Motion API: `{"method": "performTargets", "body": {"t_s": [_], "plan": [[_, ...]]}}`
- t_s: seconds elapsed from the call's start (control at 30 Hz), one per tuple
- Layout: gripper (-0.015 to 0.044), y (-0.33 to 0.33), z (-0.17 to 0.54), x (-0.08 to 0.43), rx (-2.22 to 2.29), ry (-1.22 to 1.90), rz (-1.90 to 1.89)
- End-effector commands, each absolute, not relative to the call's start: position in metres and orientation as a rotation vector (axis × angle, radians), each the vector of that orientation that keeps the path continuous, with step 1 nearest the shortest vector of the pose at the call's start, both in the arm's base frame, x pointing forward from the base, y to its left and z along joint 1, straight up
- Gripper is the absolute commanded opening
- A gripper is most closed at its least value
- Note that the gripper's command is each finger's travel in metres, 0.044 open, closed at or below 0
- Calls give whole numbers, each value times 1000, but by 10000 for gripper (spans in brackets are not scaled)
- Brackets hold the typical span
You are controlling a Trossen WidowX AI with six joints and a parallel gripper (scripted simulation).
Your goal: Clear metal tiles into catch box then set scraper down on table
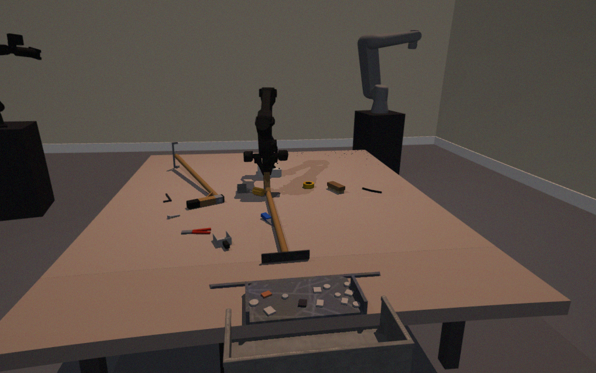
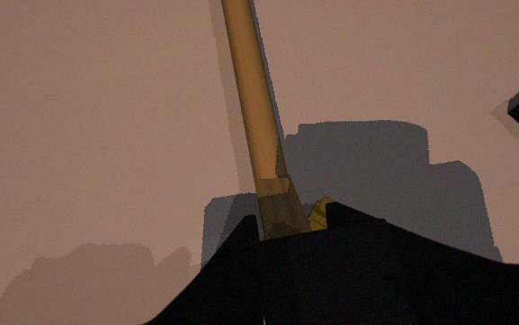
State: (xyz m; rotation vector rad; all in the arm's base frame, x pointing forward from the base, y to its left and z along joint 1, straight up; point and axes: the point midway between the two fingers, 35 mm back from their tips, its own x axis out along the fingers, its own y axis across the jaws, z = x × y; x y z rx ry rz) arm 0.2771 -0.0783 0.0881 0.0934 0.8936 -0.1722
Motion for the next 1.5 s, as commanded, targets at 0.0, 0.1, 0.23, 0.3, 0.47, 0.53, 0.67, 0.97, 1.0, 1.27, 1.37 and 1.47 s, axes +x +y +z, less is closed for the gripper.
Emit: {"method": "performTargets", "body": {"t_s": [0.0,0.1,0.23,0.3,0.47,0.53,0.67,0.97,1.0,1.27,1.37,1.47], "plan": [[0,-83,94,285,89,877,-180],[0,-85,95,290,89,877,-181],[0,-87,97,295,89,876,-182],[0,-88,97,298,89,875,-183],[0,-91,98,305,89,874,-184],[0,-92,99,308,89,874,-185],[0,-94,100,314,90,873,-186],[0,-99,101,328,90,871,-188],[0,-99,101,329,90,871,-189],[0,-103,101,342,90,869,-191],[0,-105,101,346,91,868,-192],[0,-106,100,351,91,867,-192]]}}
